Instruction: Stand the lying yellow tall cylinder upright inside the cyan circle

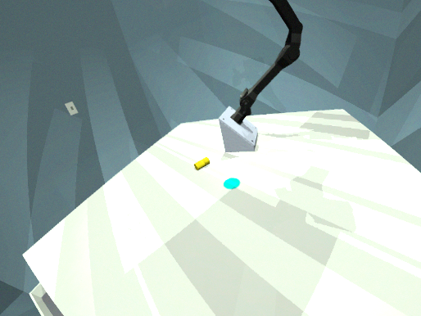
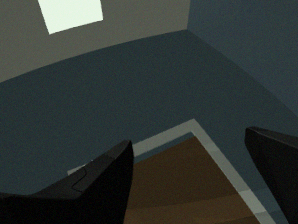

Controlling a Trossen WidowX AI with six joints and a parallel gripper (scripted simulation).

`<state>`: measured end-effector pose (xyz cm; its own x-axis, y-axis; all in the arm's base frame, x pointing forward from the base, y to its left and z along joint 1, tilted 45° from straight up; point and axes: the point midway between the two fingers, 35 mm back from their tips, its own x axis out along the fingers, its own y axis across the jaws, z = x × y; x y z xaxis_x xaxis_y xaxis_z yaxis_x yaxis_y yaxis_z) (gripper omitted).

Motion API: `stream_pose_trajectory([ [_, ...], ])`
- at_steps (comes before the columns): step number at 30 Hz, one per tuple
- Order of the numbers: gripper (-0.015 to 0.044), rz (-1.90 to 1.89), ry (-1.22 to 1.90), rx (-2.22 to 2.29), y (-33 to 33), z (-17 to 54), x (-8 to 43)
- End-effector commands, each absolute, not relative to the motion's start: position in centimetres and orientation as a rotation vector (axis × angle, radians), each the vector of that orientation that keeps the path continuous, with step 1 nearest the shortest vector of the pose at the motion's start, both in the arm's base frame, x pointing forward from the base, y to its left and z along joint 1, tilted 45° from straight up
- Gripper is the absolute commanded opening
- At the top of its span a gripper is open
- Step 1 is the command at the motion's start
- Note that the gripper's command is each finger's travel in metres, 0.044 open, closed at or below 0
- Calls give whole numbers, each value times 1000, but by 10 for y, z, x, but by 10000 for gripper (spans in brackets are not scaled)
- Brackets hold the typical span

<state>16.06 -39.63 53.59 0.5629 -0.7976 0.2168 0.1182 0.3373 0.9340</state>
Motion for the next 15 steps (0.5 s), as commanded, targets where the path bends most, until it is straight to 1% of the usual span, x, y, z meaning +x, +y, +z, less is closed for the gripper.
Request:
stream_pose_trajectory([
  [1,309,-713,-694,1085,-409,511,173],
  [15,309,-799,-411,1124,-432,423,218],
])
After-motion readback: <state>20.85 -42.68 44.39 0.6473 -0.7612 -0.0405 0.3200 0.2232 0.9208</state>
